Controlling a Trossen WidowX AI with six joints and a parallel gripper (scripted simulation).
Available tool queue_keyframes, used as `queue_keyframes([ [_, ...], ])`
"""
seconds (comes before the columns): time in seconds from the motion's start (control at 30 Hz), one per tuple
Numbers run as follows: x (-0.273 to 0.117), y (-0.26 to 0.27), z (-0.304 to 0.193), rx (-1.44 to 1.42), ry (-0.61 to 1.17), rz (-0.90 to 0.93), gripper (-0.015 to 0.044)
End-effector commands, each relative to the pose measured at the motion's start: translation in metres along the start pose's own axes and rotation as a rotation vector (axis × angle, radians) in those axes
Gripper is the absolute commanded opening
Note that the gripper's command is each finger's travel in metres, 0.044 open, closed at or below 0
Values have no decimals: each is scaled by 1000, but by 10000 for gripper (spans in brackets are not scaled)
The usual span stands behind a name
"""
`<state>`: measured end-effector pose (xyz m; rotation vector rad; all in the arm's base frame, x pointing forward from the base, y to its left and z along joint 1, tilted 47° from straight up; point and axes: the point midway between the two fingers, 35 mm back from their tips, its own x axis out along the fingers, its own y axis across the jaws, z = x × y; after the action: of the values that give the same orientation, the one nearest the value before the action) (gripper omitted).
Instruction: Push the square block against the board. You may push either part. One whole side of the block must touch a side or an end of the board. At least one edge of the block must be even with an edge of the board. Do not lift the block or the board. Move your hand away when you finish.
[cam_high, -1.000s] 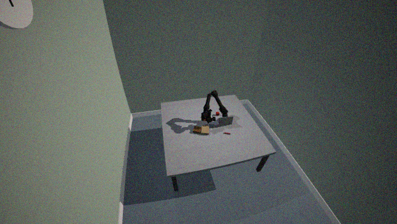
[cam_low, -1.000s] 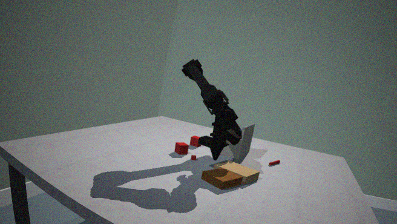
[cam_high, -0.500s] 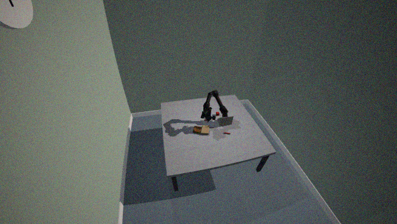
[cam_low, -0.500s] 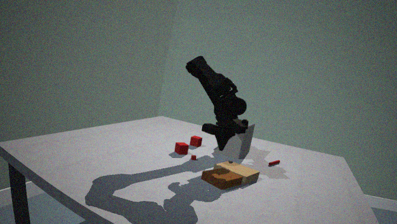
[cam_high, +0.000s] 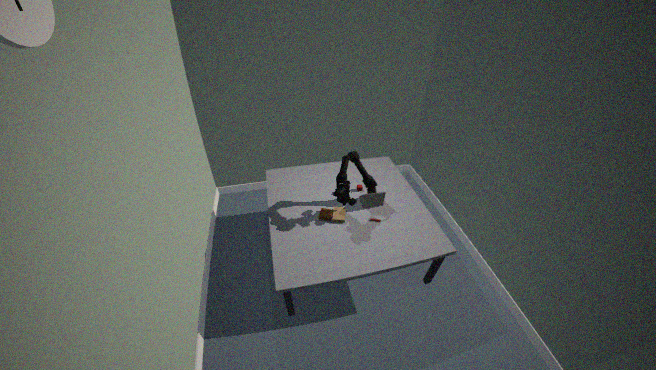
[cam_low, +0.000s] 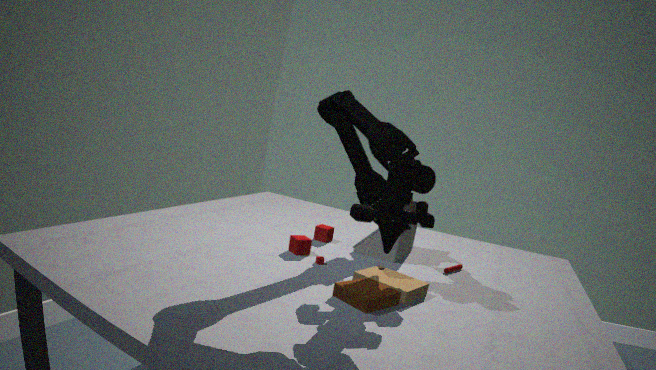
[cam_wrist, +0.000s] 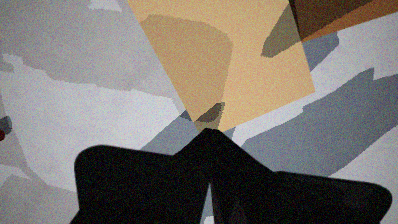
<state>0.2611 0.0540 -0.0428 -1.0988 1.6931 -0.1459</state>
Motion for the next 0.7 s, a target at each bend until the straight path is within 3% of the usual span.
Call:
queue_keyframes([
  [0.0, -2, 11, 9, 105, -7, 2, 0],
  [0.67, 3, 75, 49, 770, -2, 4, 0],
])
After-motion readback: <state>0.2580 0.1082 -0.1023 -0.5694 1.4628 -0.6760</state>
